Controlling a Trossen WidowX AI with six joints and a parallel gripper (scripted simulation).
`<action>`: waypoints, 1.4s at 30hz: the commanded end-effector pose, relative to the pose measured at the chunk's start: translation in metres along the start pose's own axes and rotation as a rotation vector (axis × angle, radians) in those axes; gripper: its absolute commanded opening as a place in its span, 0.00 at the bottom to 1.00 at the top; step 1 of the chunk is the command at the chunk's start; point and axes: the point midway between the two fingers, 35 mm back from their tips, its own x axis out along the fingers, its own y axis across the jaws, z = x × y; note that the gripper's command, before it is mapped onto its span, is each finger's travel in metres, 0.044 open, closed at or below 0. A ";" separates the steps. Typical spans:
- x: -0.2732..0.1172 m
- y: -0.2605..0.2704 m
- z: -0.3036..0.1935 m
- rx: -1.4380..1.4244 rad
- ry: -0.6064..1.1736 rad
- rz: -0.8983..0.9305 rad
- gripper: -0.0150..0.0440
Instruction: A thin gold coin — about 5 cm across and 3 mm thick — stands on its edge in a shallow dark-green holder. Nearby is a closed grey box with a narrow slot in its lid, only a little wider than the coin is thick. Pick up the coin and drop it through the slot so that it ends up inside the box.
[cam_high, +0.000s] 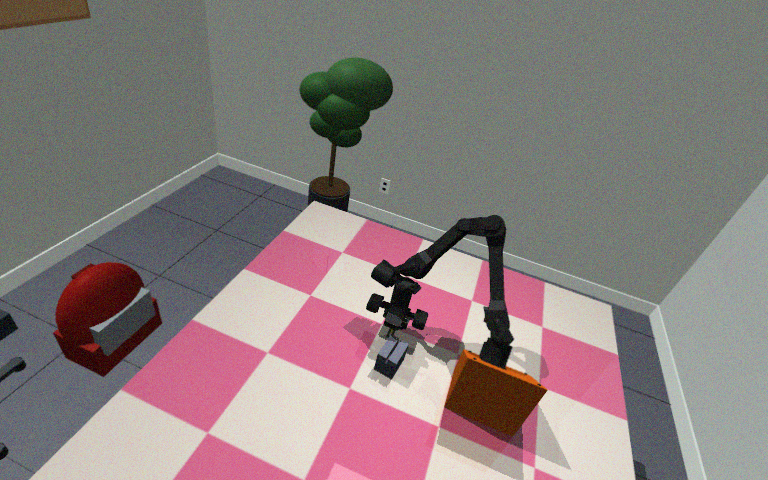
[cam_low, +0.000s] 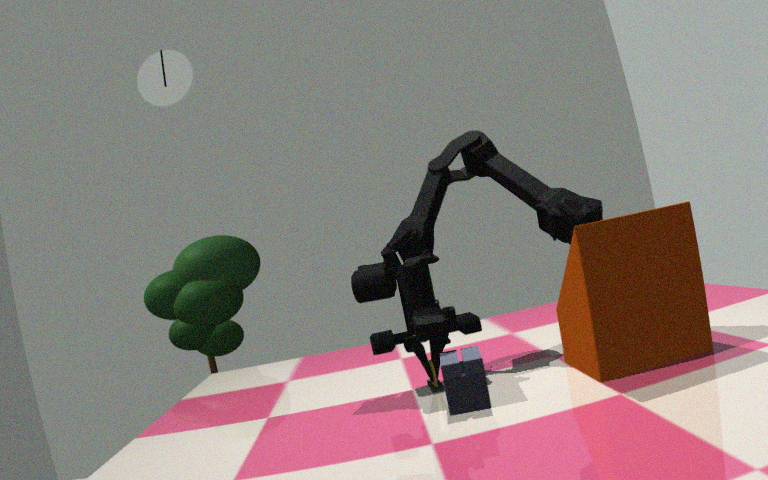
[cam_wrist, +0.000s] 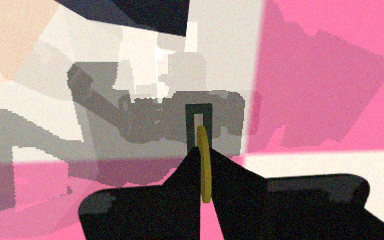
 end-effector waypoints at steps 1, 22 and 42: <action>0.000 0.000 0.001 -0.005 -0.004 -0.003 0.25; -0.040 -0.005 0.002 -0.004 -0.011 -0.003 0.25; -0.091 -0.001 0.001 -0.004 -0.009 -0.003 0.25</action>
